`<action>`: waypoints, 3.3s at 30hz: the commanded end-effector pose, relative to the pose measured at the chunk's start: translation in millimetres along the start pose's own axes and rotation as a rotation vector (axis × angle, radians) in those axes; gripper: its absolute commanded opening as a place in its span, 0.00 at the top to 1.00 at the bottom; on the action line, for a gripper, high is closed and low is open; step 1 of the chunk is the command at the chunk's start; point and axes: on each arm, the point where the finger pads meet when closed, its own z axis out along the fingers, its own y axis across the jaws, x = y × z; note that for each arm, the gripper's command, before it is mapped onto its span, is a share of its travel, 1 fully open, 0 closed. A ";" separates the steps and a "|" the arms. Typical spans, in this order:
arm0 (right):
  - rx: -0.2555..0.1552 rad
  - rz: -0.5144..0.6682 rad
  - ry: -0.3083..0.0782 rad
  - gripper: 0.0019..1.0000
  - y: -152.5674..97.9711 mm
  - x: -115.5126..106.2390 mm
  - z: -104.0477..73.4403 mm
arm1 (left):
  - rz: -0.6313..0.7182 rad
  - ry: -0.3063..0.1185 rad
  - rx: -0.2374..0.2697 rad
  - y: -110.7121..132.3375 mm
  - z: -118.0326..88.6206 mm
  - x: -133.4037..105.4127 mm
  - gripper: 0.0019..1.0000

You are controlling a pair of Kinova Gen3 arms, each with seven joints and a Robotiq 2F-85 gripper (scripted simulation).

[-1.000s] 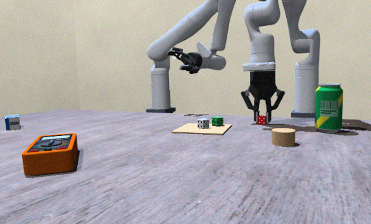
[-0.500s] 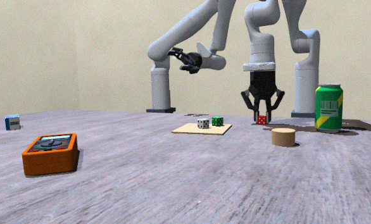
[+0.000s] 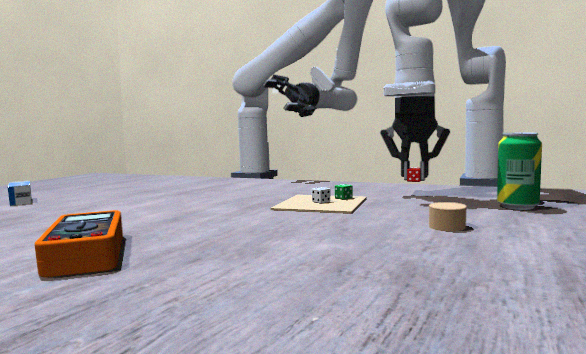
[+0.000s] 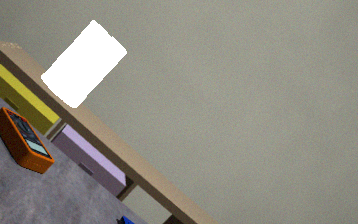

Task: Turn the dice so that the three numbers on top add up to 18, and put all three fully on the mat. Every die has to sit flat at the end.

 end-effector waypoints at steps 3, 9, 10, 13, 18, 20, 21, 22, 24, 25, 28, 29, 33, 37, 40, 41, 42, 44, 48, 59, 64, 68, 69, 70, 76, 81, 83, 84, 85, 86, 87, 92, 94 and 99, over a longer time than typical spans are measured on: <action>0.000 0.001 0.000 0.00 0.3 0.4 0.0 | 0.000 0.001 0.000 0.1 -36.0 0.4 0.71; 0.000 0.001 0.000 0.00 0.3 0.4 0.0 | 0.000 0.001 0.000 0.1 -58.6 0.4 0.71; 0.000 0.001 0.000 0.00 0.3 0.4 0.0 | 0.000 0.001 0.000 0.1 -58.6 0.4 0.71; 0.000 0.001 0.000 0.00 0.3 0.4 0.0 | 0.000 0.001 0.000 0.1 -66.8 0.3 0.71; 0.000 0.001 0.000 0.00 0.3 0.4 0.0 | 0.000 0.001 0.000 0.1 -71.1 0.3 0.71; 0.000 0.001 0.000 0.00 0.3 0.4 0.0 | 0.000 0.001 0.000 0.1 -71.1 0.3 0.71; 0.000 0.001 0.000 0.00 0.3 0.4 0.0 | 0.000 0.001 0.000 0.1 -71.1 0.3 0.71; 0.000 0.001 0.000 0.00 0.3 0.4 0.0 | 0.000 0.001 0.000 0.1 -71.1 0.3 0.71; 0.000 0.001 0.000 0.00 0.3 0.4 0.0 | 0.000 0.001 0.000 0.1 -71.1 0.3 0.71; 0.000 0.001 0.000 0.00 0.3 0.4 0.0 | 0.000 0.001 0.000 0.1 -71.1 0.3 0.71; 0.000 0.001 0.000 0.00 0.3 0.4 0.0 | 0.000 0.001 0.000 0.1 -71.1 0.4 0.71; 0.000 0.001 0.000 0.00 0.3 0.4 0.0 | 0.001 0.001 0.000 0.3 -71.1 0.6 0.71; 0.000 0.001 0.000 0.00 0.3 0.4 0.0 | 0.016 0.001 0.000 4.2 -71.5 6.6 0.71; 0.000 0.001 0.000 0.00 0.3 0.4 0.0 | 0.061 0.000 0.002 16.3 -72.7 24.4 0.71; 0.000 0.001 0.000 0.00 0.3 0.4 0.0 | 0.115 0.000 0.003 31.7 -73.9 45.2 0.71; 0.000 0.001 0.000 0.00 0.3 0.4 0.0 | 0.136 0.000 0.004 37.9 -74.3 53.2 0.71; 0.000 0.001 0.000 0.00 0.3 0.4 0.0 | 0.152 0.000 0.004 42.8 -74.6 59.2 0.71; 0.000 0.001 0.000 0.00 0.3 0.4 0.0 | 0.152 0.000 0.004 42.8 -74.6 59.2 0.71; 0.000 0.001 0.000 0.00 0.3 0.4 0.0 | 0.227 0.000 0.005 66.5 -75.7 86.4 0.71; 0.000 0.001 0.000 0.00 0.3 0.4 0.0 | 0.369 0.001 0.005 116.1 -76.6 135.1 0.71; 0.000 0.001 0.000 0.00 0.3 0.4 0.0 | 0.424 0.001 0.003 137.0 -76.4 152.8 0.71; 0.000 0.001 0.000 0.00 0.3 0.4 0.0 | 0.476 0.001 0.001 157.2 -75.8 168.7 0.71; 0.000 0.001 0.000 0.00 0.3 0.4 0.0 | 0.485 0.001 0.001 160.7 -75.7 171.4 0.71; 0.000 0.001 0.000 0.00 0.3 0.4 0.0 | 0.492 0.001 0.001 163.6 -75.6 173.5 0.71; 0.000 0.001 0.000 0.00 0.3 0.4 0.0 | 0.508 0.001 0.000 170.2 -75.2 178.4 0.71; 0.000 0.001 0.000 0.00 0.3 0.4 0.0 | 0.508 0.001 0.000 170.2 -75.2 178.4 0.71; 0.000 0.001 0.000 0.00 0.3 0.4 0.0 | 0.508 0.001 0.000 170.2 -75.2 178.4 0.71; 0.000 0.001 0.000 0.00 0.3 0.4 0.0 | 0.508 0.001 0.000 170.2 -75.2 178.4 0.71; 0.000 0.001 0.000 0.00 0.3 0.4 0.0 | 0.508 0.001 0.000 170.2 -75.2 178.4 0.71; 0.000 0.001 0.000 0.00 0.3 0.4 0.0 | 0.508 0.001 0.000 170.2 -75.2 178.4 0.71; 0.000 0.001 0.000 0.00 0.3 0.4 0.0 | 0.508 0.001 0.000 170.2 -75.2 178.4 0.71; 0.000 0.001 0.000 0.00 0.3 0.4 0.0 | 0.509 0.001 0.000 170.2 -74.1 178.4 0.71; 0.000 0.001 0.000 0.00 0.3 0.4 0.0 | 0.509 0.001 0.000 170.2 -73.2 178.4 0.71; 0.000 0.001 0.000 0.00 0.3 0.4 0.0 | 0.509 0.001 0.000 170.3 -65.7 178.6 0.71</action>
